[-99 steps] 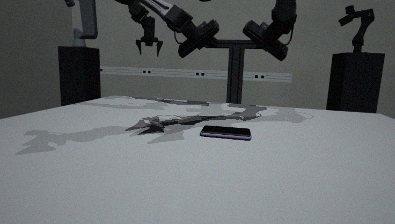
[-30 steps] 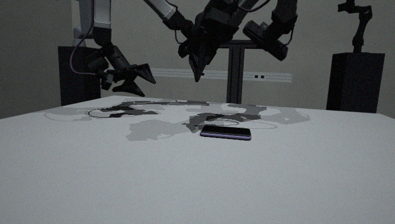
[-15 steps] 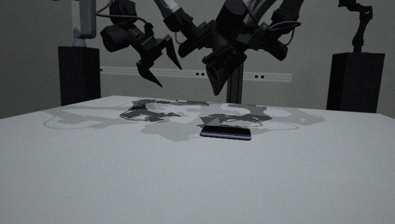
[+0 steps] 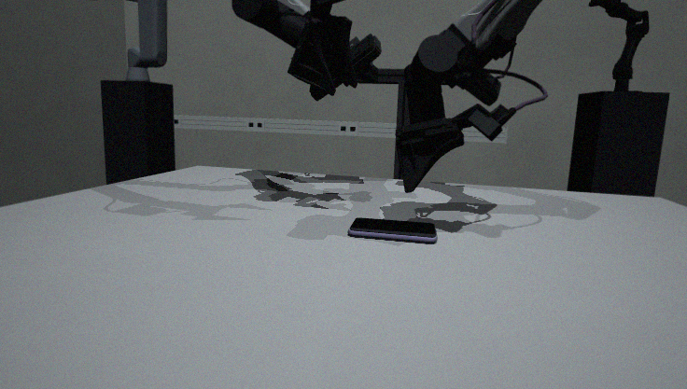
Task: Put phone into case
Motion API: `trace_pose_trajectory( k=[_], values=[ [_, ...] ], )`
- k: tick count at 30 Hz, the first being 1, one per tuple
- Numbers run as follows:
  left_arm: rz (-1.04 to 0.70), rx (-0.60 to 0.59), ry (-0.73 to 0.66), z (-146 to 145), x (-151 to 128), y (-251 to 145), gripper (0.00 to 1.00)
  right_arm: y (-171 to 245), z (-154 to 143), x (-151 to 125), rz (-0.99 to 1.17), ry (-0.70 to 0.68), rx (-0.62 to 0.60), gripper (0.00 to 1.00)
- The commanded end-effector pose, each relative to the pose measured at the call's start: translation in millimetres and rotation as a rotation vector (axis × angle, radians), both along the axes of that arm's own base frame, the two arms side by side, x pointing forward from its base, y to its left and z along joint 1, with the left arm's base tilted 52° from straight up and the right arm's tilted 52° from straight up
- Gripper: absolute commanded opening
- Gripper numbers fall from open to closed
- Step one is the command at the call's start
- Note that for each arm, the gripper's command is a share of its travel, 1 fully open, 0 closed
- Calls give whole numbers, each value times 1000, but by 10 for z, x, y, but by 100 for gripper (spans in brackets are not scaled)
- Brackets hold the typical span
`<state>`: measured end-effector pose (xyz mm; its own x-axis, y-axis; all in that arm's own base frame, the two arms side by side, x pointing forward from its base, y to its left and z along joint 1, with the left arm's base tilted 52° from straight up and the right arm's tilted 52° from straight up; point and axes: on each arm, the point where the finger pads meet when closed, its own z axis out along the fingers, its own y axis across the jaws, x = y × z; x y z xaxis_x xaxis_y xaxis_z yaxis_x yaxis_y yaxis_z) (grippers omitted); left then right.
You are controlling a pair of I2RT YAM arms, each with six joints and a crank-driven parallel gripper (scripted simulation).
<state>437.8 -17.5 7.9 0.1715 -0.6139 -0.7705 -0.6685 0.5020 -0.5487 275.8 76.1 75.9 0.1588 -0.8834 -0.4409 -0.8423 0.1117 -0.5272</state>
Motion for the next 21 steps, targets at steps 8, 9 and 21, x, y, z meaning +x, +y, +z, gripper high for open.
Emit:
trace_pose_trajectory(
  k=[8, 9, 21],
  values=[
    [133, -349, 109, -189, -84, 333, 0, 354, 158, -54, 195, -164, -69, 100],
    [143, -360, 113, -208, -92, 371, 0, 369, 157, -65, 201, -166, -68, 100],
    [163, -367, 98, -184, -70, 467, 37, 366, 145, -81, 195, -146, -58, 100]
  ],
)
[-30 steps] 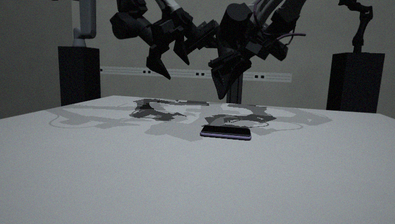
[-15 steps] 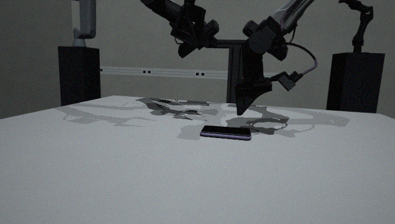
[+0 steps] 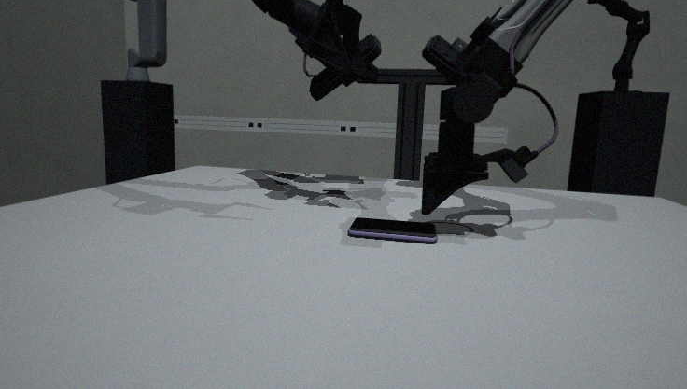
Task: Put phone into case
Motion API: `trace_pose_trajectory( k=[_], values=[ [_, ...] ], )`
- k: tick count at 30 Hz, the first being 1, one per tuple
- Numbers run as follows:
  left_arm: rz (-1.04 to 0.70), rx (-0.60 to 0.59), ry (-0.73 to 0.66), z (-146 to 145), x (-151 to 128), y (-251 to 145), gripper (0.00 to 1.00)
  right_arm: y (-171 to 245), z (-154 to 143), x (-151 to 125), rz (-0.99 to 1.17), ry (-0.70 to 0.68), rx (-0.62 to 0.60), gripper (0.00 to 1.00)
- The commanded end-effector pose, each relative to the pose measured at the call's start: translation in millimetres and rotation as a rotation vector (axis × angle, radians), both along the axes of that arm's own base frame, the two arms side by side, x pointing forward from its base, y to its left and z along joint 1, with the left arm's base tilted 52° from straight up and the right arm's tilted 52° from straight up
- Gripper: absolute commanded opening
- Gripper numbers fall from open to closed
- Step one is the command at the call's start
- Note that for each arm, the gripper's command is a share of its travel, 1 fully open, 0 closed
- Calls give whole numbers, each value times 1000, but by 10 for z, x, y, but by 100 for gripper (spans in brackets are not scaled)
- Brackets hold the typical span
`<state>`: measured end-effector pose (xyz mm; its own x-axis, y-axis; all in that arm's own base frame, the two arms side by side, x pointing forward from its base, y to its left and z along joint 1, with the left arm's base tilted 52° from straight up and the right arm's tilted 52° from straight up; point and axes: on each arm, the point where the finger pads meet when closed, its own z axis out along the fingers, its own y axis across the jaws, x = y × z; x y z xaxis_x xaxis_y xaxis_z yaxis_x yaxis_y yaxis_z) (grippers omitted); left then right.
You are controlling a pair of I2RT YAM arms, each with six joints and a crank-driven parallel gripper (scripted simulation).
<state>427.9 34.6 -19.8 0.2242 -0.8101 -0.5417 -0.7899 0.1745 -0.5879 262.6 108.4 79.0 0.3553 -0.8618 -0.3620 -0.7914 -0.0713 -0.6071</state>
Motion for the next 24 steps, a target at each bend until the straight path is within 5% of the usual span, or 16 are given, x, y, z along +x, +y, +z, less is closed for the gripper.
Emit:
trace_pose_trajectory(
  k=[1, 24],
  values=[
    [-7, -20, -13, 93, 29, -53, 37, 43, 114, 51, 17, -49, 7, 100],
    [-10, -20, 0, -146, 188, 119, 37, 43, 114, 51, 17, -49, 7, 100]
  ],
)
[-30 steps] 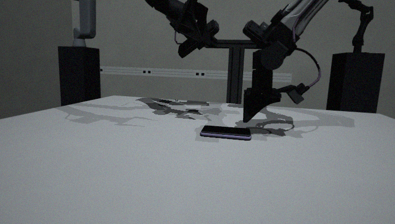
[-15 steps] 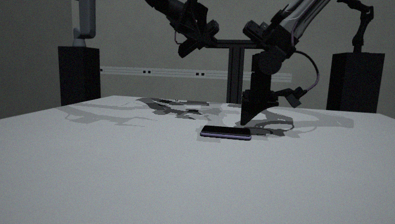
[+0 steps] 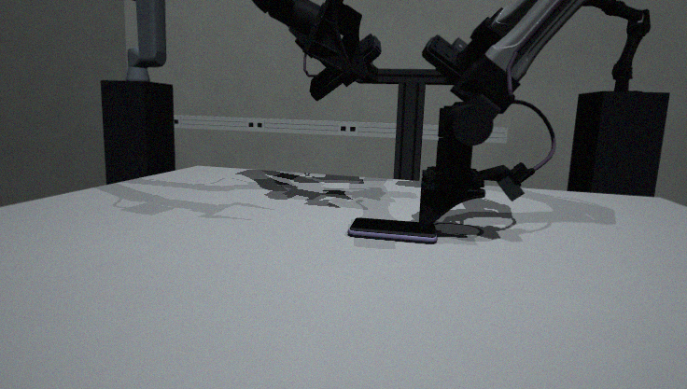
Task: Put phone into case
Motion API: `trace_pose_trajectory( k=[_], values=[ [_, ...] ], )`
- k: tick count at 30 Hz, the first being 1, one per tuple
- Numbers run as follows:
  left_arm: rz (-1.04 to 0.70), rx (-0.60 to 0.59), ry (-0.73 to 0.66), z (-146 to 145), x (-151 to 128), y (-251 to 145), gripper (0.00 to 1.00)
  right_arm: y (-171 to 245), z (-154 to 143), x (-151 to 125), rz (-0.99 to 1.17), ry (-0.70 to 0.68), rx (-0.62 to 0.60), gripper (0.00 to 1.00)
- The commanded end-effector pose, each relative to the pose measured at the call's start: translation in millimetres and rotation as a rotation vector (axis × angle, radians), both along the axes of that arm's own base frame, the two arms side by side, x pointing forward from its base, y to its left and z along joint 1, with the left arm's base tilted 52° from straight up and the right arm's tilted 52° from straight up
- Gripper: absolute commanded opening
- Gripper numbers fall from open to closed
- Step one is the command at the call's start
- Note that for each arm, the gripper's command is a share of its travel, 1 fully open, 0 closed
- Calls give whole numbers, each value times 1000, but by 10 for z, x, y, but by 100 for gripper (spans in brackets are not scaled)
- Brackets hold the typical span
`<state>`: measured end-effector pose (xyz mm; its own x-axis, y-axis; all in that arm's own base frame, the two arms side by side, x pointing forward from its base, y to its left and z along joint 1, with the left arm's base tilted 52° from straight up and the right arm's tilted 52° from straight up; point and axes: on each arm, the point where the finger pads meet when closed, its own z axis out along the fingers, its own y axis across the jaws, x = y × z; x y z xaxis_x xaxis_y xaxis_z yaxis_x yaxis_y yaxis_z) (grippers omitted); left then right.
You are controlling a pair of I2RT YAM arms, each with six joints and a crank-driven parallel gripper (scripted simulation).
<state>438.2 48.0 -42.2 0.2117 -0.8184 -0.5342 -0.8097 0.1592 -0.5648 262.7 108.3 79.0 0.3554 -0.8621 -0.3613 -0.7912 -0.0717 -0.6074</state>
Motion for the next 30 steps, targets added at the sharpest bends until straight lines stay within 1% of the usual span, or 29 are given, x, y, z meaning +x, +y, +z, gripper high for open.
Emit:
trace_pose_trajectory(
  k=[1, 9, 11, 17, 30],
  values=[
    [-22, -3, -38, 102, 96, -45, 37, 44, 114, 50, 17, -49, 8, 100],
    [-19, -2, -38, 97, 88, -42, 37, 44, 114, 50, 17, -49, 8, 100],
    [-12, -6, -11, -30, 57, 30, 37, 44, 114, 50, 17, -49, 8, 100],
    [-9, -3, -11, -28, 55, 38, 37, 44, 114, 50, 17, -49, 8, 100],
    [-5, 2, -15, -106, 145, 126, 37, 44, 114, 50, 17, -49, 8, 100]
  ],
)
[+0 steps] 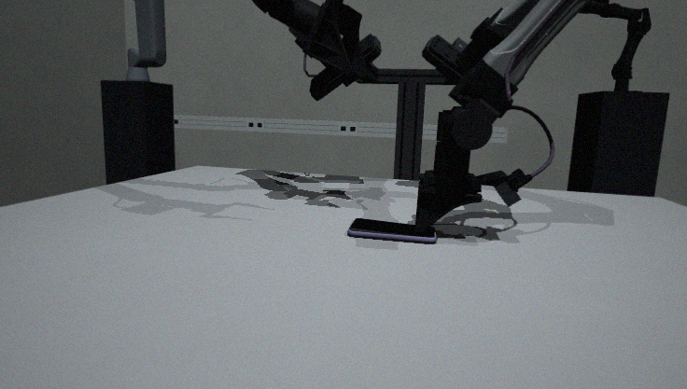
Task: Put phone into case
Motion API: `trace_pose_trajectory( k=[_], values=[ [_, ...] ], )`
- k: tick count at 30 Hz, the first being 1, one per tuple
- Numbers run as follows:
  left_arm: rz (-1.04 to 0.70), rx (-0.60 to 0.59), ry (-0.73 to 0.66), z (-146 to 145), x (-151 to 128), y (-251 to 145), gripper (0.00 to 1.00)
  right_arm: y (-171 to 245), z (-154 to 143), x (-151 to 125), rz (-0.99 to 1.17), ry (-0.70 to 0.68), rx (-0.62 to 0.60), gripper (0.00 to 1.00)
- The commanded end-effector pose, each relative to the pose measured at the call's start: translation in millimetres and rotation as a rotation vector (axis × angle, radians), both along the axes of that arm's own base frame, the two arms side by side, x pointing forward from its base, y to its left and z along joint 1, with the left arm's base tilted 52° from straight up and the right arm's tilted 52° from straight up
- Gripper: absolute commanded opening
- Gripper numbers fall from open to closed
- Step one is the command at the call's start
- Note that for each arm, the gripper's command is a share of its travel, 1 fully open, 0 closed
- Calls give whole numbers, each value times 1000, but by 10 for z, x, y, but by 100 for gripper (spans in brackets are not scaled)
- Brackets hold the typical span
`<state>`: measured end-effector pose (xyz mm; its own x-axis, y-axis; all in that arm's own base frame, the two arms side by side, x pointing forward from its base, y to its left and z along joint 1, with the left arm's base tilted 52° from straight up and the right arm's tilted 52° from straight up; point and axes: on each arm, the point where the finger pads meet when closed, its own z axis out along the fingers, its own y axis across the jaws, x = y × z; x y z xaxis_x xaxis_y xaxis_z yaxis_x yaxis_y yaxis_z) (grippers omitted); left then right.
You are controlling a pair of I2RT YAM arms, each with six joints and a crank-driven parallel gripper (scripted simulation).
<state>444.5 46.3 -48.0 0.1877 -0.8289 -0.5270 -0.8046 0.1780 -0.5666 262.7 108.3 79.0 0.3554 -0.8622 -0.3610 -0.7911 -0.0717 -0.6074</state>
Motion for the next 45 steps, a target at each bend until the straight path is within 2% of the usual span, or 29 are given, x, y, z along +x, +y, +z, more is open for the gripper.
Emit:
trace_pose_trajectory(
  k=[1, 14, 20, 25, 34, 40, 45],
  values=[
    [25, 11, -15, -54, 91, 153, 37, 44, 114, 50, 17, -49, 8, 100],
    [20, 15, -6, -152, 162, 193, 37, 44, 114, 50, 17, -49, 8, 100],
    [74, 27, -60, 194, -18, -61, 37, 44, 114, 50, 17, -49, 8, 100],
    [78, 28, -64, 213, -29, -70, 37, 44, 114, 50, 17, -49, 8, 100],
    [64, 19, -22, 30, -34, -255, 37, -39, 61, -84, 45, -10, 27, 100],
    [41, 11, -25, -21, 36, -515, 37, -256, 147, -221, 29, -21, 85, 100],
    [37, 10, -22, -109, 48, -706, 37, -499, 289, -308, -34, -82, 131, 100]
  ],
)
